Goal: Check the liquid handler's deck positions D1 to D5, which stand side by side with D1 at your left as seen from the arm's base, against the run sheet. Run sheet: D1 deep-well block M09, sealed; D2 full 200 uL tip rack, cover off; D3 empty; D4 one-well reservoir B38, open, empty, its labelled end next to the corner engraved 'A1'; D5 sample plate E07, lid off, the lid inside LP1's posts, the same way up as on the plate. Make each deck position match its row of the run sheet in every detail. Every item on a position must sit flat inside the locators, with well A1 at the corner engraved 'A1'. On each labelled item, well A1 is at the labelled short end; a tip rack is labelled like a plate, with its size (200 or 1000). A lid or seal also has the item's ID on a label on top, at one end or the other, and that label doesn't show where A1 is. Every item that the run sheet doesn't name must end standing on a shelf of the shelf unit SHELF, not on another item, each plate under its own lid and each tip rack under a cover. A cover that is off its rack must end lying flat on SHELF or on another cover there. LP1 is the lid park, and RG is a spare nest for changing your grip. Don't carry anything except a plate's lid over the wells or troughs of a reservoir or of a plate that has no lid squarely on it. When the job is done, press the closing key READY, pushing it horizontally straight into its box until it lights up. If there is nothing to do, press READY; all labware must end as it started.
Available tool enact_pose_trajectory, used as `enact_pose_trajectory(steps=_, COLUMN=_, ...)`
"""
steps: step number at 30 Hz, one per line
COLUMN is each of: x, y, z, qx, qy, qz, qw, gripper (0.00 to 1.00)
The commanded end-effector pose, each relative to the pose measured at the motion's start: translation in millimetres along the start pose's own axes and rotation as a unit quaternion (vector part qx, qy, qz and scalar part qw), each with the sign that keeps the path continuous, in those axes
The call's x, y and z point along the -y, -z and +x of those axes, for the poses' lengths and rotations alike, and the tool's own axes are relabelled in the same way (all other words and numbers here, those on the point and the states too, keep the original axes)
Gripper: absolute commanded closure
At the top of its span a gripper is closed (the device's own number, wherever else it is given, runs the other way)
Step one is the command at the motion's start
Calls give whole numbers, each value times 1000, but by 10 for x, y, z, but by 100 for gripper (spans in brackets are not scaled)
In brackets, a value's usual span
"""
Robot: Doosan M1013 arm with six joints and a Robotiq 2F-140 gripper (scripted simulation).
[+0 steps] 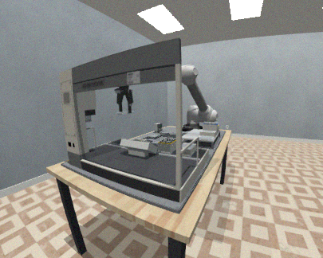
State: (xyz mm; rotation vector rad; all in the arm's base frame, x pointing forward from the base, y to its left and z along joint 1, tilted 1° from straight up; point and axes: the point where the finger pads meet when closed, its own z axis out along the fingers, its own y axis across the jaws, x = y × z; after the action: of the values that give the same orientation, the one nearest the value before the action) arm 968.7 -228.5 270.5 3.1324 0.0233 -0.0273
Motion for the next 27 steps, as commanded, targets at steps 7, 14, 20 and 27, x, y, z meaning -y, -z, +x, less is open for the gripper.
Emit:
enact_pose_trajectory(steps=7, x=-21, y=57, z=-255, qx=-4, qy=1, qz=-2, qw=1000, gripper=90)
enact_pose_trajectory(steps=14, x=-18, y=56, z=-372, qx=-4, qy=1, qz=-2, qw=1000, gripper=90)
enact_pose_trajectory(steps=20, x=-17, y=54, z=-513, qx=-4, qy=1, qz=-2, qw=1000, gripper=90)
enact_pose_trajectory(steps=27, x=-16, y=53, z=-630, qx=-4, qy=1, qz=-2, qw=1000, gripper=90)
